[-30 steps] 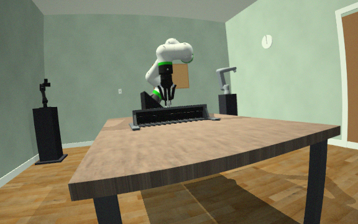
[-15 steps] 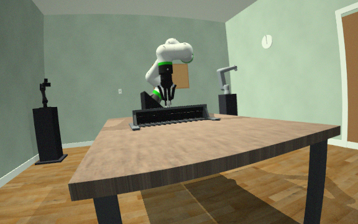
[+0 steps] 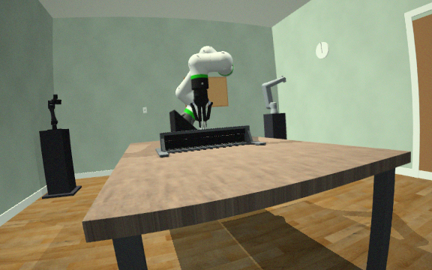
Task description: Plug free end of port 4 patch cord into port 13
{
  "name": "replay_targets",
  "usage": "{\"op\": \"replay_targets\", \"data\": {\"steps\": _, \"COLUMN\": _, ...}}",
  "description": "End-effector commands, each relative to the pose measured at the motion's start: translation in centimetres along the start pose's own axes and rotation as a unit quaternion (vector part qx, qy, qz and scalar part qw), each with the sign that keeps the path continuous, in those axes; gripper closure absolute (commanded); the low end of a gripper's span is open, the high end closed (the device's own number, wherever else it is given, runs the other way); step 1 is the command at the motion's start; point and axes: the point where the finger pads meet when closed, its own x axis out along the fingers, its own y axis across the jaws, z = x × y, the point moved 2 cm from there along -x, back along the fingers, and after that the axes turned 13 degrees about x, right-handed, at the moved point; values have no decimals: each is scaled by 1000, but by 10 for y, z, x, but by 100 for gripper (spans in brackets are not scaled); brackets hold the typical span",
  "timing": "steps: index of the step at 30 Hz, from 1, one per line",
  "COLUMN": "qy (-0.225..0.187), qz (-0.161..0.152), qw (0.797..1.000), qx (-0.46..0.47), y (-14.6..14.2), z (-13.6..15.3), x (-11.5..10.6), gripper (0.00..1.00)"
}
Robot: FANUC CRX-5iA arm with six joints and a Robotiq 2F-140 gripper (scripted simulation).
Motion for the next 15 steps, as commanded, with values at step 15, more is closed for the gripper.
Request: {"op": "replay_targets", "data": {"steps": 15, "qy": -2, "qz": 1, "qw": 1000, "qx": 0, "y": -1, "z": -2, "x": -1, "gripper": 100}}
